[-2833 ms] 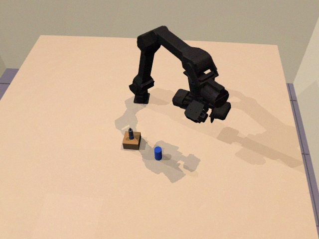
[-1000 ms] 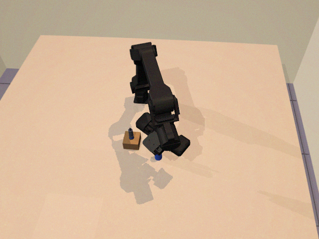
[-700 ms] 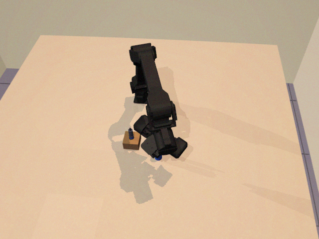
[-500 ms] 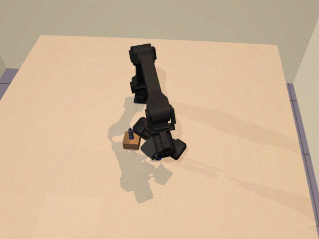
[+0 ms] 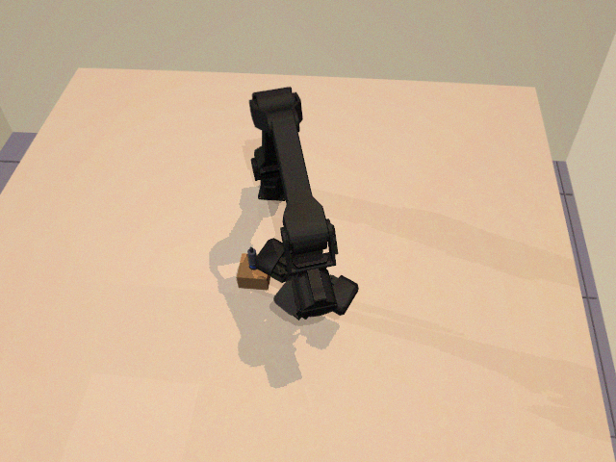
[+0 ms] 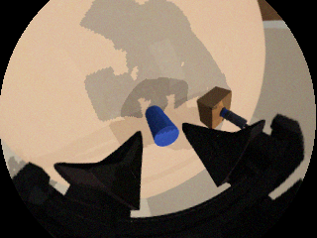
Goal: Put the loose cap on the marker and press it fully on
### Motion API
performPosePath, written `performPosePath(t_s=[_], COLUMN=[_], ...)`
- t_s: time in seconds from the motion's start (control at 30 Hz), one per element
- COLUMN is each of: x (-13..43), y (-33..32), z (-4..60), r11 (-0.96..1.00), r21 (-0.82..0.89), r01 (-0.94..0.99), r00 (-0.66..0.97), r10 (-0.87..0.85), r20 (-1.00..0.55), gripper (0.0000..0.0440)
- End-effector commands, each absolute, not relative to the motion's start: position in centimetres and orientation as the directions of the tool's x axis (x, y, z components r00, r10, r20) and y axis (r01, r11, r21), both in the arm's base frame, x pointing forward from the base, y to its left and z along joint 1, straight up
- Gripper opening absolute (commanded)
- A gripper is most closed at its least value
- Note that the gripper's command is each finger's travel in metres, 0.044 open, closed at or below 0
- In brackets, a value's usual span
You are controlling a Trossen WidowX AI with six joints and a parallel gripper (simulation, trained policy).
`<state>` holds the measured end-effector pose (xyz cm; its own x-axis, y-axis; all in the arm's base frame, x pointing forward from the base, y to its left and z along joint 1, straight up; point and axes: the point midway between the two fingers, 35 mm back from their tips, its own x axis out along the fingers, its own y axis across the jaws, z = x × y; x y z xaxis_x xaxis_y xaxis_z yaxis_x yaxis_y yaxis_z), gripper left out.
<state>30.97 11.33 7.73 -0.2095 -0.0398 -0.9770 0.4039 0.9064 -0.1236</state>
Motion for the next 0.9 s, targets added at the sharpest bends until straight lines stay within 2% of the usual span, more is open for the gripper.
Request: performPosePath(t_s=[0.0, 0.13, 0.33, 0.87], x=[30.7, 30.5, 30.4, 30.3], y=[11.2, 11.1, 11.0, 9.0], z=[6.9, 6.5, 7.2, 13.1], r11=[0.918, 0.926, 0.935, 0.943], r21=[-0.130, -0.131, -0.124, -0.072], r01=[0.375, 0.354, 0.332, 0.325], r00=[-0.214, -0.209, -0.180, -0.098], r10=[-0.051, -0.058, -0.066, -0.042], r20=[-0.976, -0.976, -0.982, -0.994], gripper=[0.0249, 0.0215, 0.0064, 0.0047])
